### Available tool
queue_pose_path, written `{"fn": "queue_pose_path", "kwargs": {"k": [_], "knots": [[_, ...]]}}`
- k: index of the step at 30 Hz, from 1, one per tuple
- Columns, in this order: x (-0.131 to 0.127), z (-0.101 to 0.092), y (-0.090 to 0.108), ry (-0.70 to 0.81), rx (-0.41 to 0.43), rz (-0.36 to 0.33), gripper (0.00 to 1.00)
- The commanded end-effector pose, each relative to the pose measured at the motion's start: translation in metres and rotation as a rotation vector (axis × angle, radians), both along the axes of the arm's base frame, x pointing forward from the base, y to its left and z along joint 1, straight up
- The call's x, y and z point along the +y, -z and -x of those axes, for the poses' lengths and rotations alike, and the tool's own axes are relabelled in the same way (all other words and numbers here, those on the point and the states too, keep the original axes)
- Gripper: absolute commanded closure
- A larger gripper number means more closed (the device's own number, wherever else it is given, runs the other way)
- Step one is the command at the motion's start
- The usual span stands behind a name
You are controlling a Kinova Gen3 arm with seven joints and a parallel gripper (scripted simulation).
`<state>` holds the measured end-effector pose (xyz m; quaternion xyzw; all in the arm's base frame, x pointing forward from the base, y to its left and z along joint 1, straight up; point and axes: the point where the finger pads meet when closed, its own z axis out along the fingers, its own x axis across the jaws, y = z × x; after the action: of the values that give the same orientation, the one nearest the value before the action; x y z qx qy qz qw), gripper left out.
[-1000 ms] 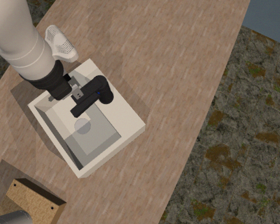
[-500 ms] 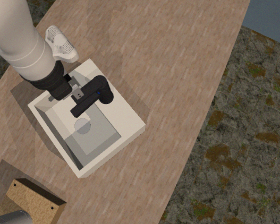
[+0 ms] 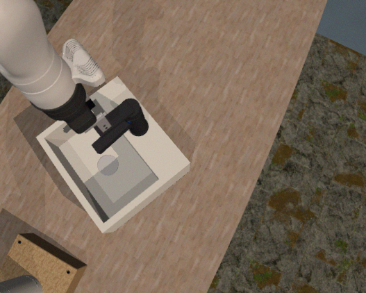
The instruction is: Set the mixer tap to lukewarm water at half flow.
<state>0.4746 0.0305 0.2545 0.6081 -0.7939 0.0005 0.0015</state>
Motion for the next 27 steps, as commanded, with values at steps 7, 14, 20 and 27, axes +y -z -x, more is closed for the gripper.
{"fn": "queue_pose_path", "kwargs": {"k": [7, 14, 20, 27], "knots": [[-0.001, -0.001, 0.017, -0.007, -0.003, 0.003, 0.0], [-0.001, -0.001, 0.025, -0.007, -0.003, 0.002, 0.0], [-0.001, -0.001, 0.033, -0.007, -0.004, 0.002, 0.0], [-0.001, -0.002, 0.038, -0.007, -0.004, 0.002, 0.0]]}}
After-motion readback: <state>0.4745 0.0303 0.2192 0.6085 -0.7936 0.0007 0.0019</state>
